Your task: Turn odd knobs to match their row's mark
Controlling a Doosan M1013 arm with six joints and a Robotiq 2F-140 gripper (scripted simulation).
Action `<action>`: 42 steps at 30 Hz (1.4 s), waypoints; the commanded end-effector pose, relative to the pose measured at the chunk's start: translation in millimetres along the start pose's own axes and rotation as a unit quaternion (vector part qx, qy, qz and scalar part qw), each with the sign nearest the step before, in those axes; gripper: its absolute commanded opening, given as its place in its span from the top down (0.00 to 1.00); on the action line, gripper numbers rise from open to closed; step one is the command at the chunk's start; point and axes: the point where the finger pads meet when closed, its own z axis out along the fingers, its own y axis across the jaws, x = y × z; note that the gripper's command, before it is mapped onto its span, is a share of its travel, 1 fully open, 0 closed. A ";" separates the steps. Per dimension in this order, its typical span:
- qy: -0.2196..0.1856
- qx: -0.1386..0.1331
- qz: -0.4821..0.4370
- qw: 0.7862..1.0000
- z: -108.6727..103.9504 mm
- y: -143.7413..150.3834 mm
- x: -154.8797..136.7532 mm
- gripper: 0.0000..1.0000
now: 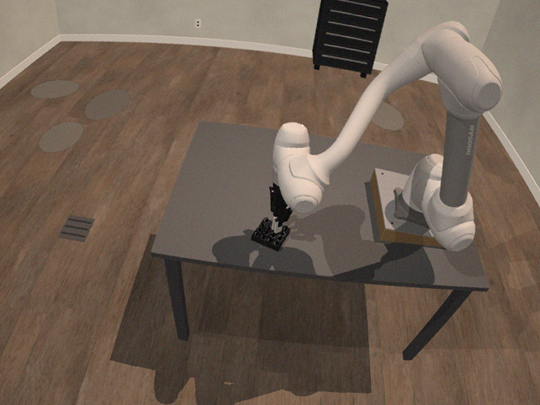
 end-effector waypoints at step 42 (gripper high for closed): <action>0.001 0.001 -0.298 0.954 -0.1 0.0 0.0 0.95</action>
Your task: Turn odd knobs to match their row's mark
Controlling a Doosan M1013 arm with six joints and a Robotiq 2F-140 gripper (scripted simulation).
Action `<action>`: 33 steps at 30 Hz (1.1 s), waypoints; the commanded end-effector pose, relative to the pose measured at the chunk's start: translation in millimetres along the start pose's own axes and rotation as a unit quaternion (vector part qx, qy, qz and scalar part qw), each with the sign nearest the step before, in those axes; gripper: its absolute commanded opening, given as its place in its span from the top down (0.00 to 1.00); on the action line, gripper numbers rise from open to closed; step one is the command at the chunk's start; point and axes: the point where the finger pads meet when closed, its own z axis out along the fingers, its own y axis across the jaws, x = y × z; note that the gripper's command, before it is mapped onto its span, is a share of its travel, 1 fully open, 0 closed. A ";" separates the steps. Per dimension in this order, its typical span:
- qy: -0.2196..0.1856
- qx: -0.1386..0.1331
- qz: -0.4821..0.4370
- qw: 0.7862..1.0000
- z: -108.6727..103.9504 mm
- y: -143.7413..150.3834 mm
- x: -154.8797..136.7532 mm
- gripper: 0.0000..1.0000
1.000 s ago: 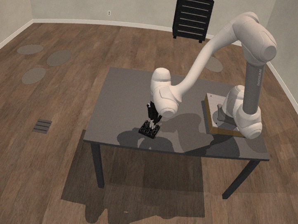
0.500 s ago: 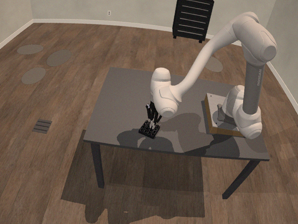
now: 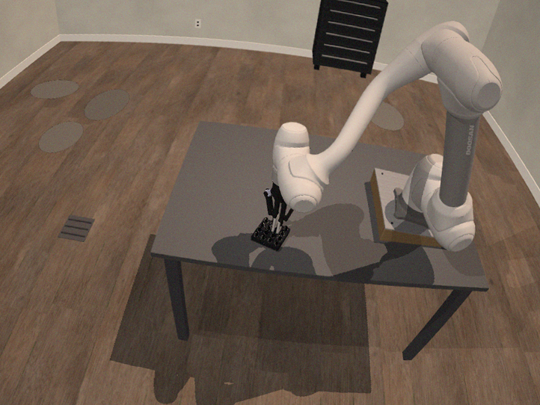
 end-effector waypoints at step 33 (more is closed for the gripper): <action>0.000 0.000 -0.006 1.000 -0.1 0.0 0.0 0.88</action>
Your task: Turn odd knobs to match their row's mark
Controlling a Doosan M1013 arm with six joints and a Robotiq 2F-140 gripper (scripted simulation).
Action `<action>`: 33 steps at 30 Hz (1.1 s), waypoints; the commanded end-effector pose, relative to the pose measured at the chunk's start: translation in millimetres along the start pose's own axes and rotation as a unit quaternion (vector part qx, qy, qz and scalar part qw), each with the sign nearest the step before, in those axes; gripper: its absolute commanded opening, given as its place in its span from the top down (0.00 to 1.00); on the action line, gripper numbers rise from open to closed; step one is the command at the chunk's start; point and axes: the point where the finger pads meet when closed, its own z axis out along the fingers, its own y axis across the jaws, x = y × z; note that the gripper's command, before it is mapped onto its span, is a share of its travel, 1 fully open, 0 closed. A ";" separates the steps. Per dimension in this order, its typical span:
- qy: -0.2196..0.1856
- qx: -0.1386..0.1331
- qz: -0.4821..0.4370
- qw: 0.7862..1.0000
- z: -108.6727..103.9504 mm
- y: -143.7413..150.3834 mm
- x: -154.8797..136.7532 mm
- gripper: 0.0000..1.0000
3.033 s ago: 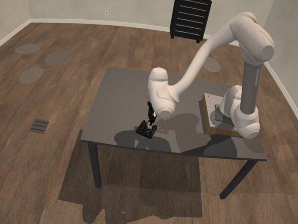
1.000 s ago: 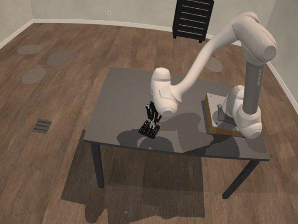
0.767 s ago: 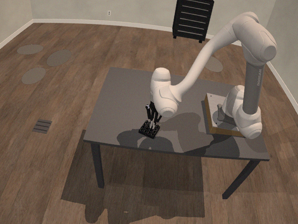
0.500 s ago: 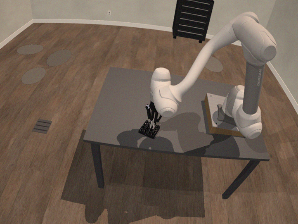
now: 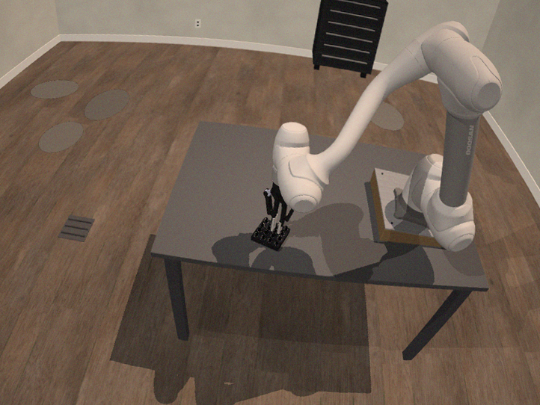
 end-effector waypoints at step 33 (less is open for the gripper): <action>0.000 0.000 0.000 1.000 -37.9 0.0 0.0 0.88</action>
